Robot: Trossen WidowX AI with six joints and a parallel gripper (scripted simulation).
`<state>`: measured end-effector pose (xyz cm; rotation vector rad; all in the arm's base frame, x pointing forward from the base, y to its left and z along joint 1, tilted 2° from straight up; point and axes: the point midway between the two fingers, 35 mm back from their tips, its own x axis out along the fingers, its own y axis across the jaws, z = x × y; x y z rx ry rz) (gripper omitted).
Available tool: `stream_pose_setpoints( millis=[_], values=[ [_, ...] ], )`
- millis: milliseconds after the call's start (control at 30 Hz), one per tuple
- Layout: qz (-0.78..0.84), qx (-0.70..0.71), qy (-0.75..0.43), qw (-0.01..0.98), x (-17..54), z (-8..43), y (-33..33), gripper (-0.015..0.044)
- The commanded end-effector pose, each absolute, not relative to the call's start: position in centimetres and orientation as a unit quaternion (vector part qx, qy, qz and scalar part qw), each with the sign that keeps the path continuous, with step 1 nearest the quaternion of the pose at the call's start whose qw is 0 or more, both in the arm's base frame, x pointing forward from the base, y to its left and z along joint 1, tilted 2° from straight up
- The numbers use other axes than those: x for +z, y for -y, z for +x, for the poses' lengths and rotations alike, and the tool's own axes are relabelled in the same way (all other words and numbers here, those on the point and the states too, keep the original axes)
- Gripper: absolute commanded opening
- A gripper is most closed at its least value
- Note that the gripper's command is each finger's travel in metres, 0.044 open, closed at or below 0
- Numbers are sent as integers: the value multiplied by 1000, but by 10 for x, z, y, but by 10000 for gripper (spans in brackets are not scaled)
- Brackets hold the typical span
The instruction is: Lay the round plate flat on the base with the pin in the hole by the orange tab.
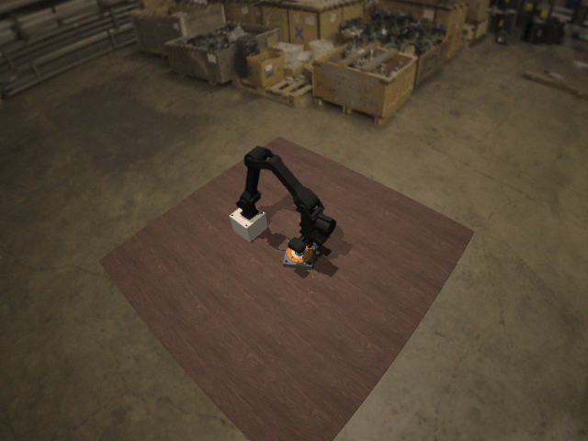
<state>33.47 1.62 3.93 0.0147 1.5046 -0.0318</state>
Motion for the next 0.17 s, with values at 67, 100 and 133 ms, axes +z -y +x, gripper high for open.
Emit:
stream_pose_setpoints(
  millis=[67, 100, 133],
  values=[
    [7, -14, -684, 730, 39, 334, -16, 0],
    [7, -14, -684, 730, 39, 334, -16, 0],
    [7, -14, -684, 730, 39, 334, -16, 0]
  ],
)
